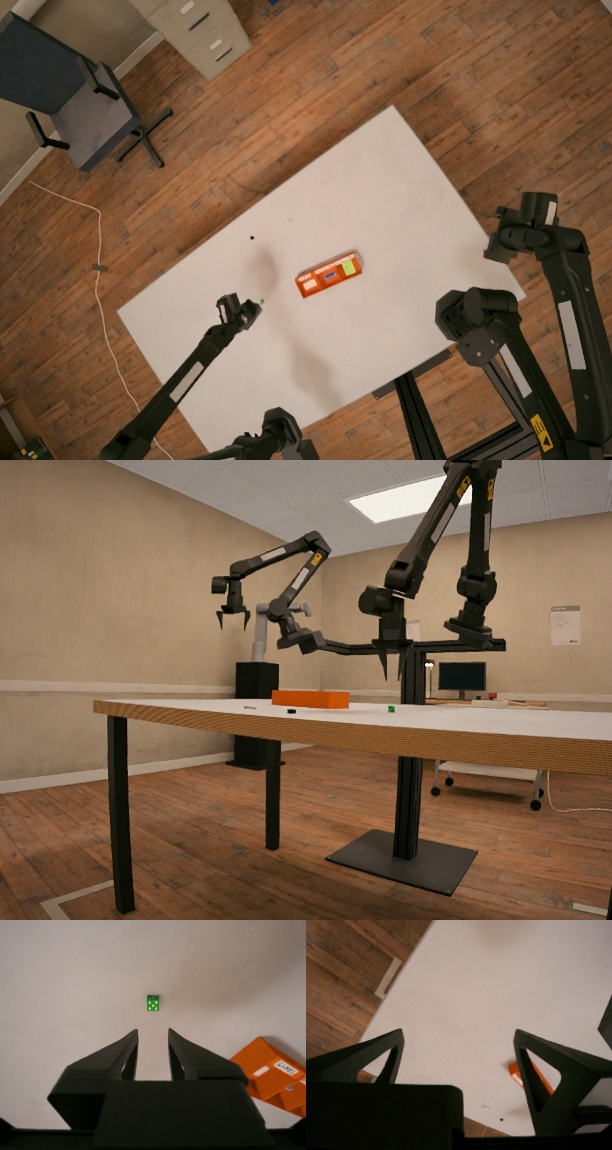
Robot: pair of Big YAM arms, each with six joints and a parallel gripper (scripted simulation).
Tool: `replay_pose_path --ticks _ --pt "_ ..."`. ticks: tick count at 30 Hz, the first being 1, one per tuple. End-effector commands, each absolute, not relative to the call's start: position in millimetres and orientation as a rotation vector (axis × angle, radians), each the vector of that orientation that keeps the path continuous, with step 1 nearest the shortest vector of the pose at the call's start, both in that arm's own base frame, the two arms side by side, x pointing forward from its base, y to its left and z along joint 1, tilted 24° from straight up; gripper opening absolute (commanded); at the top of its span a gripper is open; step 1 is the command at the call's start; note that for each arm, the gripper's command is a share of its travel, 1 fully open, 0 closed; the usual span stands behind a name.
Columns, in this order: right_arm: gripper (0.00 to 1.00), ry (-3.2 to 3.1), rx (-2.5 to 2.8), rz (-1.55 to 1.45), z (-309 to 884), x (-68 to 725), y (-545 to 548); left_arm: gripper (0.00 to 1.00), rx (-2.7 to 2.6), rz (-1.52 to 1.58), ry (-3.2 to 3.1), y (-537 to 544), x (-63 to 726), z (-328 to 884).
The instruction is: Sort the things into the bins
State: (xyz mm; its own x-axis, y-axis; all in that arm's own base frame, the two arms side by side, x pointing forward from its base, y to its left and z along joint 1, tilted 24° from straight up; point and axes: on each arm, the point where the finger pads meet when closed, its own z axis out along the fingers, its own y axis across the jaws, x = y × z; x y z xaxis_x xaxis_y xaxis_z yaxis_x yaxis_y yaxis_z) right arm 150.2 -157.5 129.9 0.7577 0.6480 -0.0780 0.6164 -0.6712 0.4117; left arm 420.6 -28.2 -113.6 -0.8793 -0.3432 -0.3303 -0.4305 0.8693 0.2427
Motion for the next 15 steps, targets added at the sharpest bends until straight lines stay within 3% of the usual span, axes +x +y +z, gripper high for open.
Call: replay_pose_path --ticks 1,15 --pt "1.00 0.950 2.549 0.100 132 147 -157 0.30 -0.583 0.440 2.747 -31 427 -108" --pt "1.00 0.950 2.549 0.100 132 147 -157 0.30 -0.589 0.442 2.748 -13 436 -147"
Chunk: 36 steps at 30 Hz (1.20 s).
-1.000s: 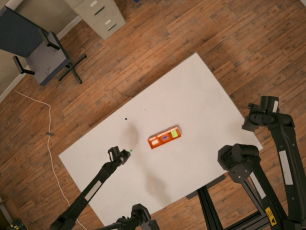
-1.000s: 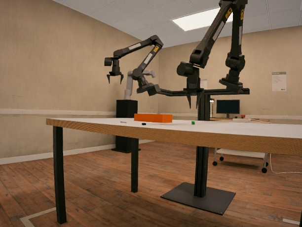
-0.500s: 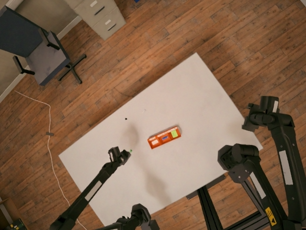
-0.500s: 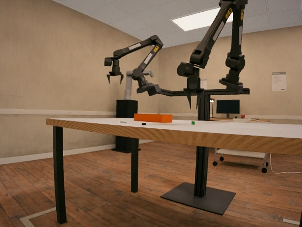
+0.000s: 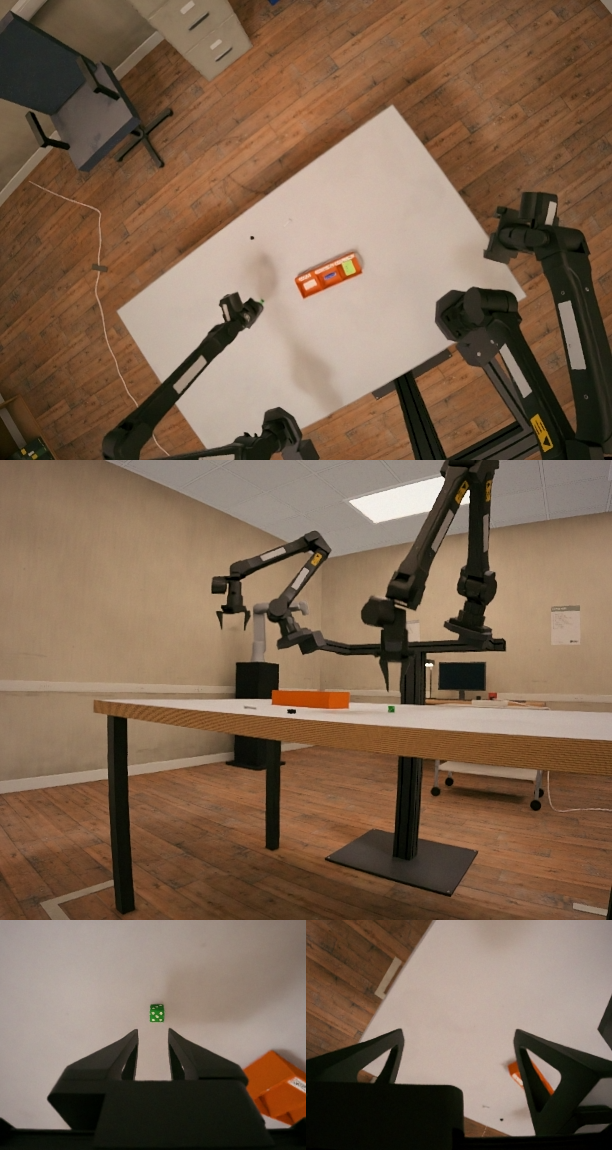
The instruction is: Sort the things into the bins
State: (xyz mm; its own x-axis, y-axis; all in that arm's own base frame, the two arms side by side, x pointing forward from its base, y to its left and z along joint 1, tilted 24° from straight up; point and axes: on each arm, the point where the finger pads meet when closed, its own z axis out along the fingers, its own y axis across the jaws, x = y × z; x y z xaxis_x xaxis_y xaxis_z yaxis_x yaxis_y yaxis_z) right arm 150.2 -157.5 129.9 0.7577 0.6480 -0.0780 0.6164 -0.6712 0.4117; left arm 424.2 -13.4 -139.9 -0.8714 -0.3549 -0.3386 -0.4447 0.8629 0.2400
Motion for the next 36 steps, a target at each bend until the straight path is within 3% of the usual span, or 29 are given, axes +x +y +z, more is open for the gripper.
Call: replay_pose_path --ticks 1,36 --pt "1.00 0.950 2.549 0.100 132 147 -157 0.30 -0.589 0.442 2.748 -13 436 -147" --pt "1.00 0.950 2.549 0.100 132 147 -157 0.30 -0.580 0.449 2.760 -2 441 -181"
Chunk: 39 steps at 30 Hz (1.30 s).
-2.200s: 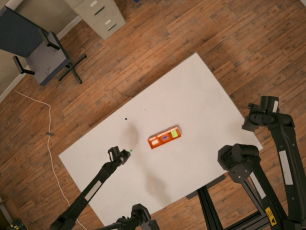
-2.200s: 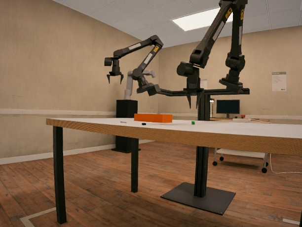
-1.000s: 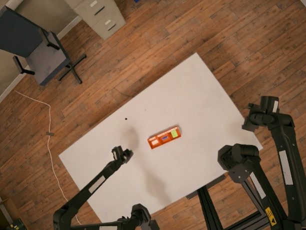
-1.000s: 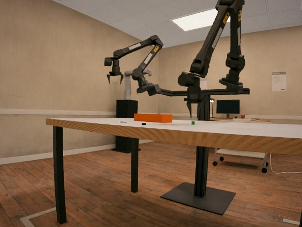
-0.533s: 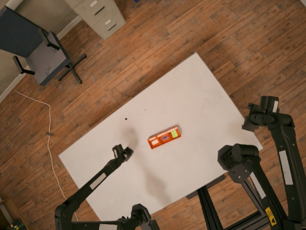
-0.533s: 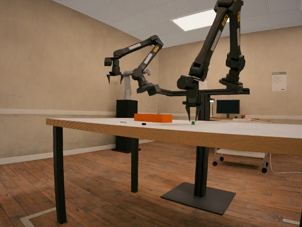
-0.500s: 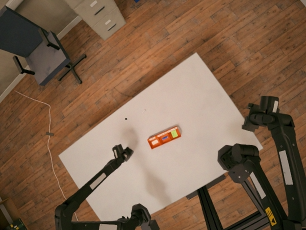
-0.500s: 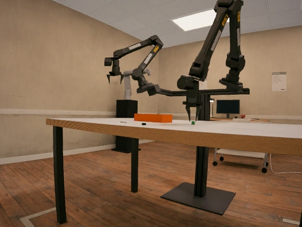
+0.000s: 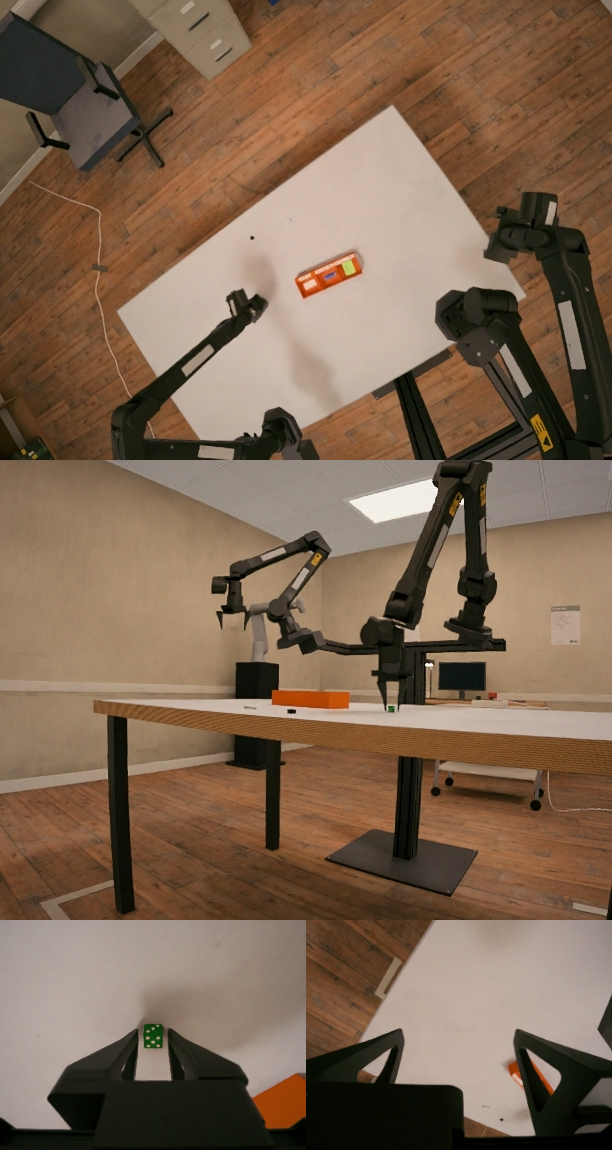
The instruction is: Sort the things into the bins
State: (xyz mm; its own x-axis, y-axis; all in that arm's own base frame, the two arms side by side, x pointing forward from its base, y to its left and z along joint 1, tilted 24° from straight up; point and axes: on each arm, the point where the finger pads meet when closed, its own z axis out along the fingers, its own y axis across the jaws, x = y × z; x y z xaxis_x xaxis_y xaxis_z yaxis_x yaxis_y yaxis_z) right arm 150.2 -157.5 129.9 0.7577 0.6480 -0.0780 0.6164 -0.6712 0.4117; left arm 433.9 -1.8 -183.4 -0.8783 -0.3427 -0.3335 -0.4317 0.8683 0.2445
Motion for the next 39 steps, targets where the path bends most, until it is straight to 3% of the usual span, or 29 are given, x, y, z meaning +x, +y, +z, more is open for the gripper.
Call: replay_pose_path --ticks 1,8,9,39 --pt "1.00 0.950 2.549 0.100 131.6 146.5 -156.9 0.30 -0.582 0.441 2.748 -2.0 445.8 -176.2" --pt "1.00 0.950 2.549 0.100 131.6 146.5 -156.9 0.30 -0.582 0.444 2.751 -3.4 442.1 -179.0" --pt "1.00 0.950 2.549 0.100 131.6 146.5 -156.9 0.11 -0.582 0.444 2.751 -3.4 442.1 -179.0" --pt "1.00 0.950 2.549 0.100 131.6 146.5 -156.9 0.11 -0.582 0.444 2.751 -3.5 442.4 -179.0"
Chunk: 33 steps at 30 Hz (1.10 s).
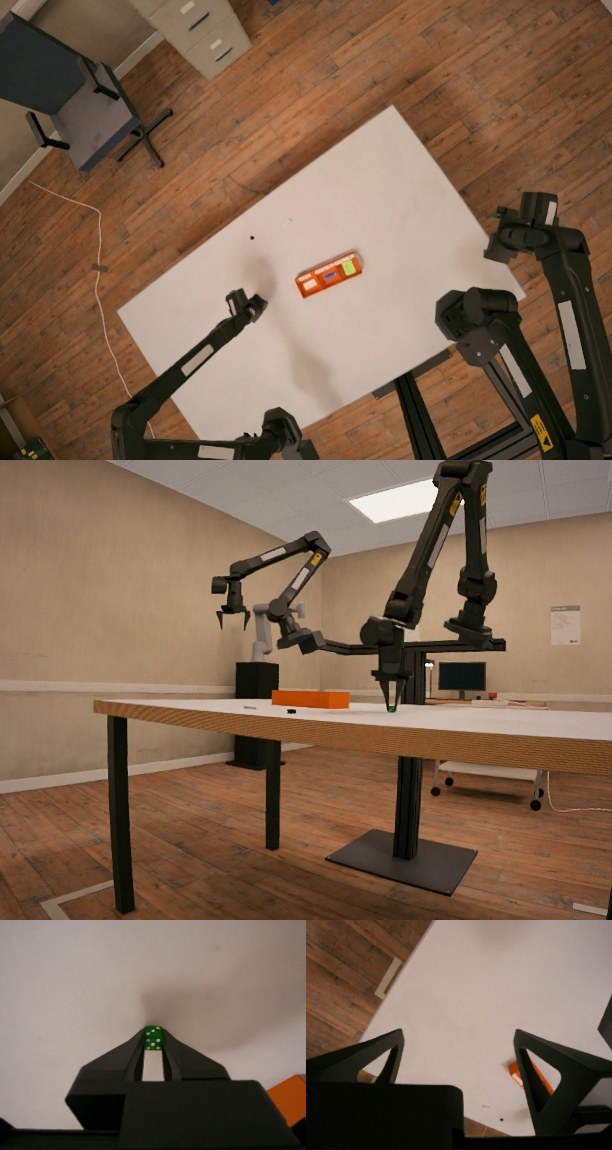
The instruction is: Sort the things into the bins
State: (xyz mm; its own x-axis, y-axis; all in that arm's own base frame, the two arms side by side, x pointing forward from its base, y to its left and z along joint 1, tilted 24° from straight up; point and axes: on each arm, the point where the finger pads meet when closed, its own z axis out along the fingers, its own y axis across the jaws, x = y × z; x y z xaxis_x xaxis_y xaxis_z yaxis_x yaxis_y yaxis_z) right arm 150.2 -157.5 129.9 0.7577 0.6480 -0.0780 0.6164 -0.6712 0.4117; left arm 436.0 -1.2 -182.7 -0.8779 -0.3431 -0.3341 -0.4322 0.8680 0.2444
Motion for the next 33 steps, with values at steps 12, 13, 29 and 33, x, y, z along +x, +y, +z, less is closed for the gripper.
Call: replay_pose_path --ticks 12,13,29,33 --pt "1.00 0.950 2.549 0.100 132 147 -157 0.11 -0.580 0.440 2.744 -19 436 -145" --pt "1.00 0.950 2.549 0.100 132 147 -157 0.11 -0.577 0.444 2.750 -20 432 -143" --pt "1.00 0.950 2.549 0.100 132 147 -157 0.11 -0.570 0.444 2.752 -29 428 -122" --pt "1.00 0.950 2.549 0.100 132 147 -157 0.11 -0.582 0.441 2.748 -26 431 -123"
